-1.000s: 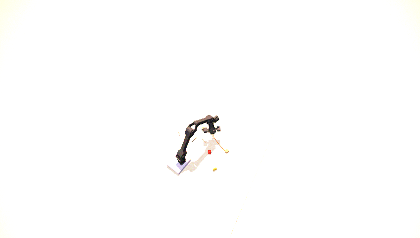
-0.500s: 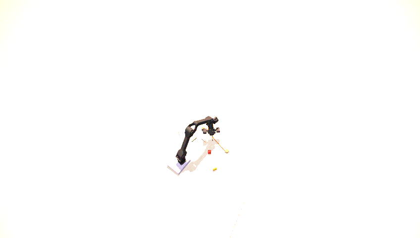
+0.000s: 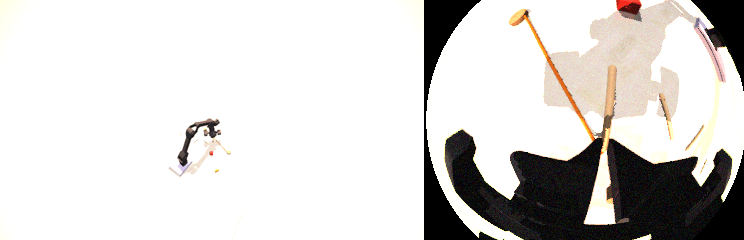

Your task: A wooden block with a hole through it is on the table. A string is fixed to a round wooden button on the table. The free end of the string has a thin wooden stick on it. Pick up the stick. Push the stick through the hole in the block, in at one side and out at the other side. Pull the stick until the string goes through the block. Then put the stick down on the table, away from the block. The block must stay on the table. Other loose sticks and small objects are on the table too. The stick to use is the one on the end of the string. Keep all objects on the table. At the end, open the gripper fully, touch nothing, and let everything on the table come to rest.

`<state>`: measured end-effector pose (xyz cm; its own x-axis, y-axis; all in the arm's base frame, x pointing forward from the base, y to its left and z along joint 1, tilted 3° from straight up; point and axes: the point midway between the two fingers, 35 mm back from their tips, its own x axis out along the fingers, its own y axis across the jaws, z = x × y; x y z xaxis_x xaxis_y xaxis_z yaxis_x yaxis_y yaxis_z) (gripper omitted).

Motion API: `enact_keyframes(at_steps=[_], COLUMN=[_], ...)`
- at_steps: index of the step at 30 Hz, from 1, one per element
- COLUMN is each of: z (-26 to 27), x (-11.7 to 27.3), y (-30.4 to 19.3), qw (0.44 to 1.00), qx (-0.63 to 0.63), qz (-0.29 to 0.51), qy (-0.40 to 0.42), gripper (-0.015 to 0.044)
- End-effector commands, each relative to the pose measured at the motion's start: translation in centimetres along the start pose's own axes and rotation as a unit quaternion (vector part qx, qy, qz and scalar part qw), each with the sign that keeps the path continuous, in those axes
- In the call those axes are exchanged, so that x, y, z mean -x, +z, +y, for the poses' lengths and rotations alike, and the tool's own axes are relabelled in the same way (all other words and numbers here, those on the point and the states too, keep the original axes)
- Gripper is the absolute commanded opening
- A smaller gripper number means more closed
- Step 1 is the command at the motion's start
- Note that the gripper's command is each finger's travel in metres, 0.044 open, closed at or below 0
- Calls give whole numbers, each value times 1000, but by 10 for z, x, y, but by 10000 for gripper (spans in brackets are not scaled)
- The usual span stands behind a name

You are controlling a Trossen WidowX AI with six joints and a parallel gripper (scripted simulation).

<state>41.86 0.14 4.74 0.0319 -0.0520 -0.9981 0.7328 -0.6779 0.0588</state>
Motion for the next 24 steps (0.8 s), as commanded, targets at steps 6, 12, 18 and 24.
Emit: enact_keyframes(at_steps=[6,12,18,24], z=[-8,-13,-18,-24], x=[-6,-11,-16,-20], y=[4,7,10,14], qw=[1000,1000,1000,1000], qx=[-3,-3,-3,-3], qz=[2,1,1,1], qy=[0,0,-1,-1], gripper=[0,0,0,0])
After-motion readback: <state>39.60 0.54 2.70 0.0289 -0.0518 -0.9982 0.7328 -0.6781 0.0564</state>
